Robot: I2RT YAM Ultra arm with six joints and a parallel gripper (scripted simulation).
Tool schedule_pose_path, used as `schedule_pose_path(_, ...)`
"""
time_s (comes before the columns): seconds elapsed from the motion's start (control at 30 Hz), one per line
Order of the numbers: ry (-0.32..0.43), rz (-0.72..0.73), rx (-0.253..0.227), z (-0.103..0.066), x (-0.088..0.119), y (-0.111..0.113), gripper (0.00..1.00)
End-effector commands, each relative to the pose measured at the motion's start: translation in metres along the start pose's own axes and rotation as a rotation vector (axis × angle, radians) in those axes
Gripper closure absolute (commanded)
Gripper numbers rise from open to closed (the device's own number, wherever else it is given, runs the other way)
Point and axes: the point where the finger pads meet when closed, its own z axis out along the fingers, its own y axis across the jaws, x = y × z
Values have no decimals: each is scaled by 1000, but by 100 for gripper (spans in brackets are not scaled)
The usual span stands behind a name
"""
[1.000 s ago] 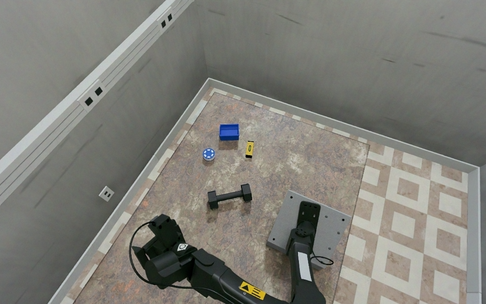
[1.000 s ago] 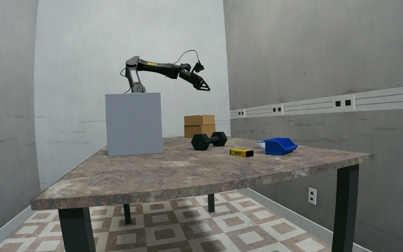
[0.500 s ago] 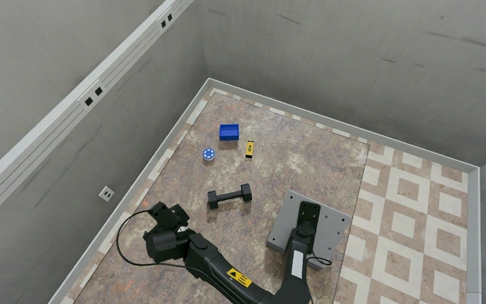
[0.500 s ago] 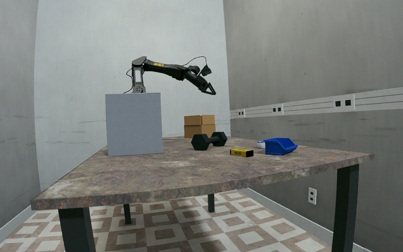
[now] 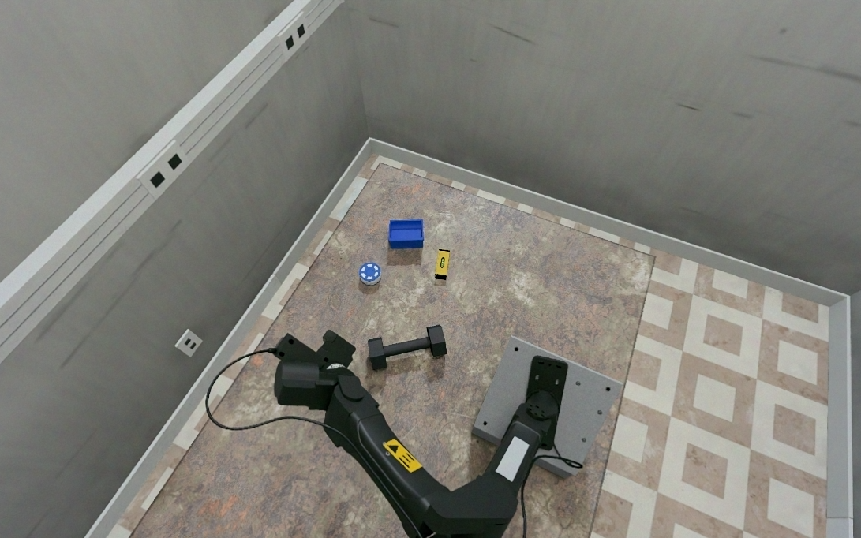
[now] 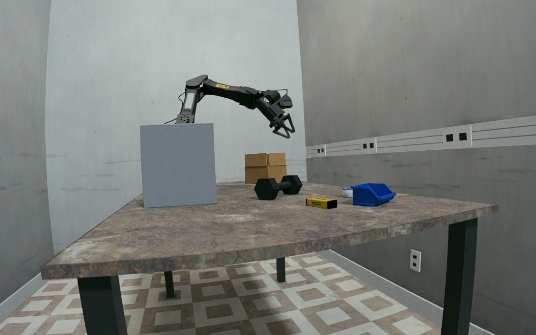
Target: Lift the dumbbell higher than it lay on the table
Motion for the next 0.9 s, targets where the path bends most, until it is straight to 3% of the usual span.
schedule_pose_path(0.0, 57, -117, 19, 2, -2, -19, 0)
schedule_pose_path(0.13, 144, -206, 22, 16, 14, -42, 0)
schedule_pose_path(0.2, 152, -214, 21, 17, 16, -45, 0)
schedule_pose_path(0.23, 197, -259, 15, 23, 25, -57, 0)
schedule_pose_path(0.3, 199, -261, 15, 23, 25, -57, 0)
schedule_pose_path(0.33, 245, -306, 3, 29, 35, -69, 0)
schedule_pose_path(0.4, 245, -306, 3, 29, 35, -69, 0)
schedule_pose_path(0.43, 289, -348, -13, 34, 45, -81, 0)
schedule_pose_path(0.53, 289, -348, -13, 34, 45, -81, 0)
schedule_pose_path(0.7, 403, -463, -84, 45, 74, -111, 0)
schedule_pose_path(0.77, 403, -463, -84, 45, 74, -111, 0)
schedule_pose_path(0.87, 461, -526, -143, 49, 92, -127, 0)
